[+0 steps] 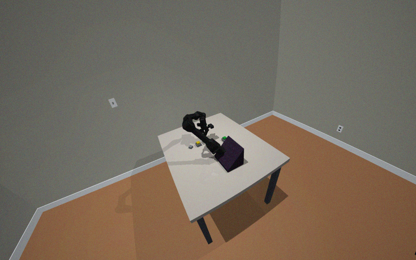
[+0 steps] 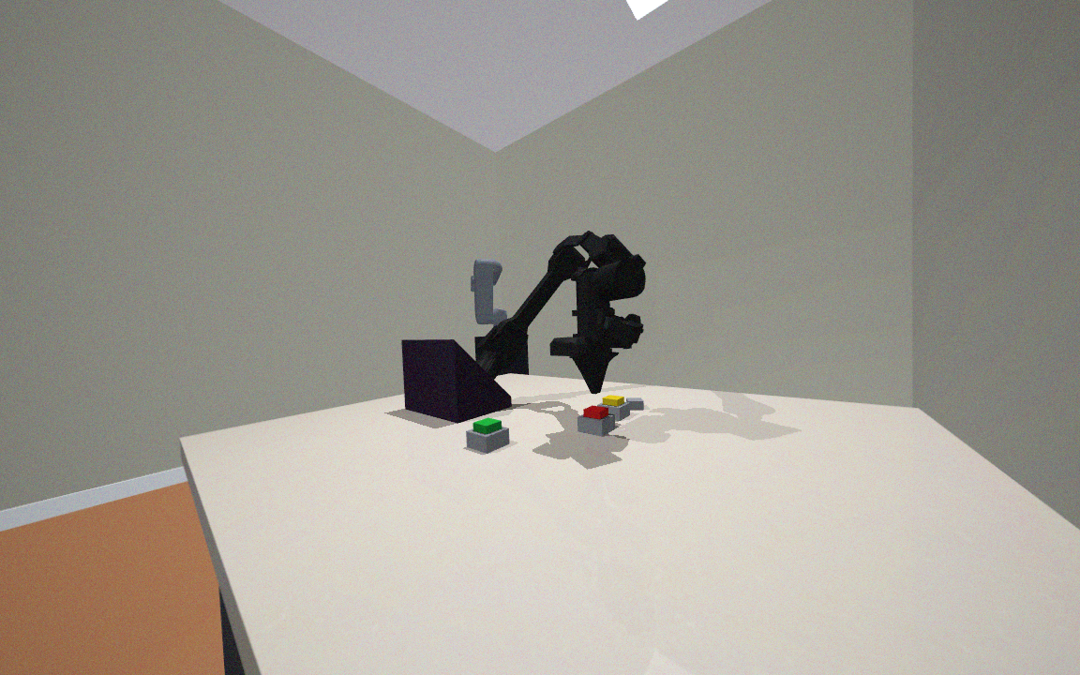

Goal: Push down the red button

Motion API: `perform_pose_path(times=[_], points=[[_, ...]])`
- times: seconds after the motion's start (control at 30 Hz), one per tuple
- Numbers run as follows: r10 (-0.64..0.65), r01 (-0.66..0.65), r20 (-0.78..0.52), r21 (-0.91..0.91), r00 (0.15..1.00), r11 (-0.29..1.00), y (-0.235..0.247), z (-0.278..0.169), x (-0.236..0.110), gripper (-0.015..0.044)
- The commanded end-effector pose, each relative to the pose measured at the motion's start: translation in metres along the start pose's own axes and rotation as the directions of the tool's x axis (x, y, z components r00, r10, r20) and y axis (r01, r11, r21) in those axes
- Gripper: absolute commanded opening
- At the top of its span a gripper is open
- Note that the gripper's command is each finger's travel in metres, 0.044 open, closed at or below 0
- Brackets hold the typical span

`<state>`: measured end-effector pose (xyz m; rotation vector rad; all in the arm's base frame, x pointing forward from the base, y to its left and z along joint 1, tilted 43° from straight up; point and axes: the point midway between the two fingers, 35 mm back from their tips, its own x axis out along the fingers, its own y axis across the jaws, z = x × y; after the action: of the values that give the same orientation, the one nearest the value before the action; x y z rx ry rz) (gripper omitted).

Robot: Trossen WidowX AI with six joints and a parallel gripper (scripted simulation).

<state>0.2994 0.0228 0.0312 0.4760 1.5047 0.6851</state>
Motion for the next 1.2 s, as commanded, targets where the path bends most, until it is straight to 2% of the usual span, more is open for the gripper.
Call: perform_pose_path(times=[0.0, 0.8, 1.17], points=[[0.008, -0.008, -0.001, 0.007, 1.000, 1.000, 0.001, -0.001, 0.002, 0.0020], [0.009, -0.009, -0.001, 0.007, 1.000, 1.000, 0.001, -0.001, 0.034, 0.0020], [0.009, -0.009, -0.001, 0.007, 1.000, 1.000, 0.001, -0.001, 0.035, 0.0020]])
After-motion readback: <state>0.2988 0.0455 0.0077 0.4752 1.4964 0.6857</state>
